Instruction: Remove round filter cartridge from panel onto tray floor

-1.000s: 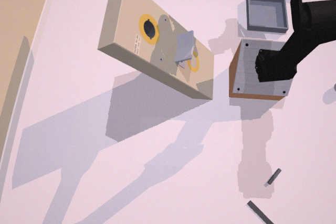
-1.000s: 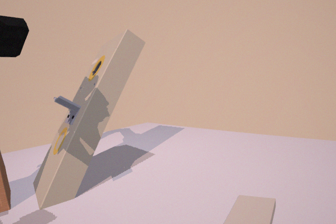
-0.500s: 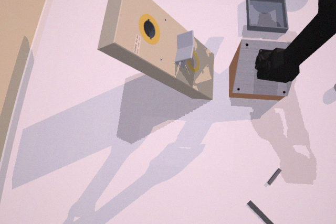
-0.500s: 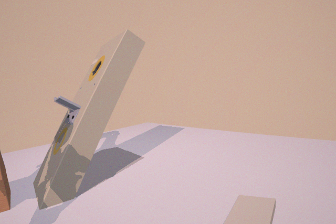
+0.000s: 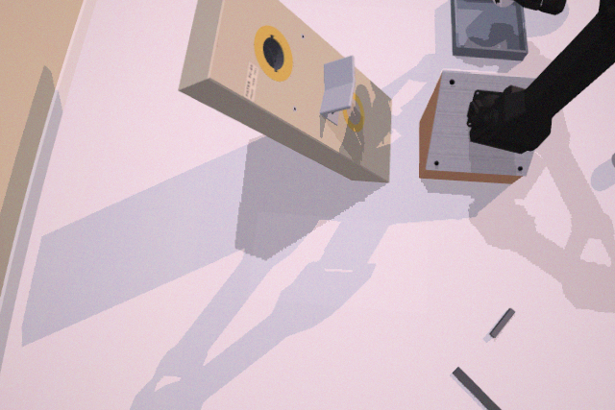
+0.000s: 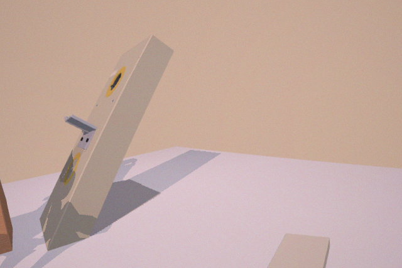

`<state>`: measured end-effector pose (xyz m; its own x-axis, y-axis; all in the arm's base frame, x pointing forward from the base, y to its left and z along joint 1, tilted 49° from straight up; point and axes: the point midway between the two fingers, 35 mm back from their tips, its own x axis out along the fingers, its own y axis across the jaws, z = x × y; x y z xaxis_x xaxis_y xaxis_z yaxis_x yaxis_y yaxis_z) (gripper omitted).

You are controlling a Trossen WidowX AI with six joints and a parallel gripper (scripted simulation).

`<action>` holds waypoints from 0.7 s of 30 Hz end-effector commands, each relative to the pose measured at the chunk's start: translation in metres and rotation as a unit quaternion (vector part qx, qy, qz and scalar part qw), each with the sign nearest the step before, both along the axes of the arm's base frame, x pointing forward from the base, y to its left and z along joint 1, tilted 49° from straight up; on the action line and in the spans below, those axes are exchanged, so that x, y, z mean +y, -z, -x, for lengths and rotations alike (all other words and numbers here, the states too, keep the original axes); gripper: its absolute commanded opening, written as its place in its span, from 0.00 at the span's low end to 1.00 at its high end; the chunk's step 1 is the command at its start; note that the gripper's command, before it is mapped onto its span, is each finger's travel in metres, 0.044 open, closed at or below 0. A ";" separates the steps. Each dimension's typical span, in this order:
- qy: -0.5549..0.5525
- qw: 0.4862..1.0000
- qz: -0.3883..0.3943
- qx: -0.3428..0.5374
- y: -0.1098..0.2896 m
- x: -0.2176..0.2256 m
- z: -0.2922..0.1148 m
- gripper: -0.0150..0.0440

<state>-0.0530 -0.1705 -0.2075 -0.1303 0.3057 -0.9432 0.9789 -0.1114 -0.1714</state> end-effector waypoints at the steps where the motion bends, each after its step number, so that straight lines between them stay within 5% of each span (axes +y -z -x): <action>1: 0.000 1.000 -0.005 0.002 0.011 0.015 0.002 0.25; 16: 0.000 1.000 -0.006 0.002 0.041 0.053 0.002 0.25; 21: 0.003 1.000 -0.009 0.000 0.038 0.050 0.001 0.48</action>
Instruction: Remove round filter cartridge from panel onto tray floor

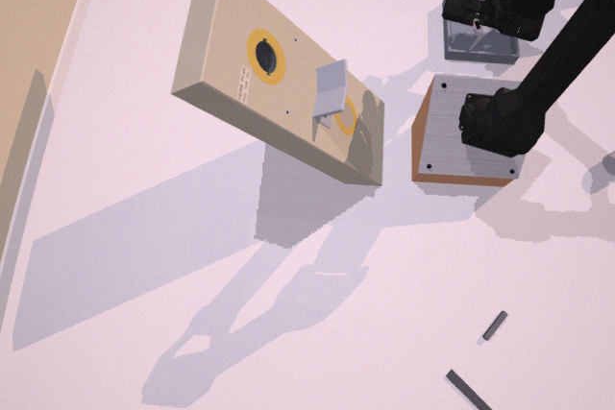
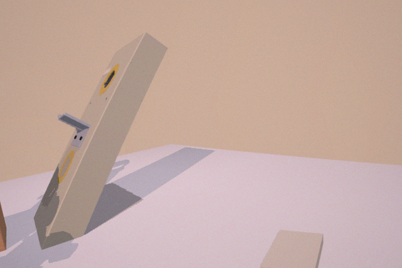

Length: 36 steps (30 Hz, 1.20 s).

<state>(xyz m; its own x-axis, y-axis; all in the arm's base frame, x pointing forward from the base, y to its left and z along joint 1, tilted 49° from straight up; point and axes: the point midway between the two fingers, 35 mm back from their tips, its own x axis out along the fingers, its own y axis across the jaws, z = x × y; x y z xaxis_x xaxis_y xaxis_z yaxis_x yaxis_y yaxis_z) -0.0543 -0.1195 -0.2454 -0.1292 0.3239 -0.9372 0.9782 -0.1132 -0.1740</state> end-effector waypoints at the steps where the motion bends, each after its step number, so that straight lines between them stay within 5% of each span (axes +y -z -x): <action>1: 0.000 1.000 0.001 0.000 0.000 -0.001 0.000 0.52; 12: 0.000 1.000 0.001 0.000 0.000 -0.001 0.000 1.00; 23: 0.000 1.000 0.001 -0.001 -0.047 -0.053 -0.002 1.00; 36: -0.003 1.000 0.007 0.002 -0.036 -0.048 0.000 1.00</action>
